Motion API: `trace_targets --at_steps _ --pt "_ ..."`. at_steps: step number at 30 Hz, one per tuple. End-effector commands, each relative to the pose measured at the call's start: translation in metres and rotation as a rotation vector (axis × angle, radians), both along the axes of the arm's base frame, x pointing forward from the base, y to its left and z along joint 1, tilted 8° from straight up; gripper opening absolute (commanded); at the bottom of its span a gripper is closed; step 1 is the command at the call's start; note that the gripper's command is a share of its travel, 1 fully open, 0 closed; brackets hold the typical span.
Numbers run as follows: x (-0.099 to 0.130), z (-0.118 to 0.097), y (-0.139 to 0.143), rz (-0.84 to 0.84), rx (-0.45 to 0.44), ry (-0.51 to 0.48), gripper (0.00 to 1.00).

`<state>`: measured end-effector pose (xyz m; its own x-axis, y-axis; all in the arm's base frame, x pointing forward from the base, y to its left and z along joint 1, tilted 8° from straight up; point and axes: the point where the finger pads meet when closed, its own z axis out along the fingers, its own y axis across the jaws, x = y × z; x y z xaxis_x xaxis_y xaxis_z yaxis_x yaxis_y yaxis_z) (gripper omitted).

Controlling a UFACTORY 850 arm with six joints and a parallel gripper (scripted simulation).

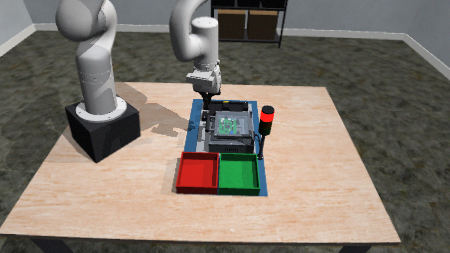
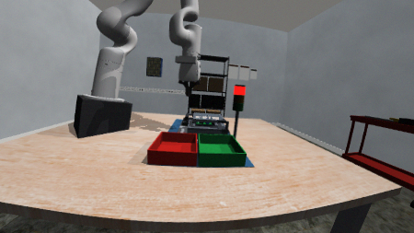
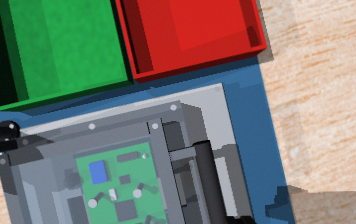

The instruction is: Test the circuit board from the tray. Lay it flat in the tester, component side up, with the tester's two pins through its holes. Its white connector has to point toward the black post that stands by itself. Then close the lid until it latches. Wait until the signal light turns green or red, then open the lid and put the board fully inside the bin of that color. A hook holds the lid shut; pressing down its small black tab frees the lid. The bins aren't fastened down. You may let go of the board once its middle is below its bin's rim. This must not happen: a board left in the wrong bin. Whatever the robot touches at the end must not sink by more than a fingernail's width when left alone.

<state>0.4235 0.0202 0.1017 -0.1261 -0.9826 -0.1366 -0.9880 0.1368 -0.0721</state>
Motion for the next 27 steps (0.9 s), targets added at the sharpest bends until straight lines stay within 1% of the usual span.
trace_targets --at_steps 1,2,6,17,19,22,27 --pt "0.0007 0.0005 0.0 -0.138 0.004 0.023 0.0" --pt "0.0007 0.0005 0.0 -0.138 0.004 0.023 0.0" --pt "0.0007 0.0005 0.0 -0.283 0.017 0.04 0.0" --pt "0.0007 0.0005 0.0 -0.585 0.043 0.077 0.0" --pt "0.0007 0.0005 0.0 -0.585 0.043 0.077 0.0" --pt "0.0007 0.0005 0.0 -0.707 0.054 0.092 0.0" --pt "0.0007 0.0005 0.0 -0.835 0.065 0.108 0.0"
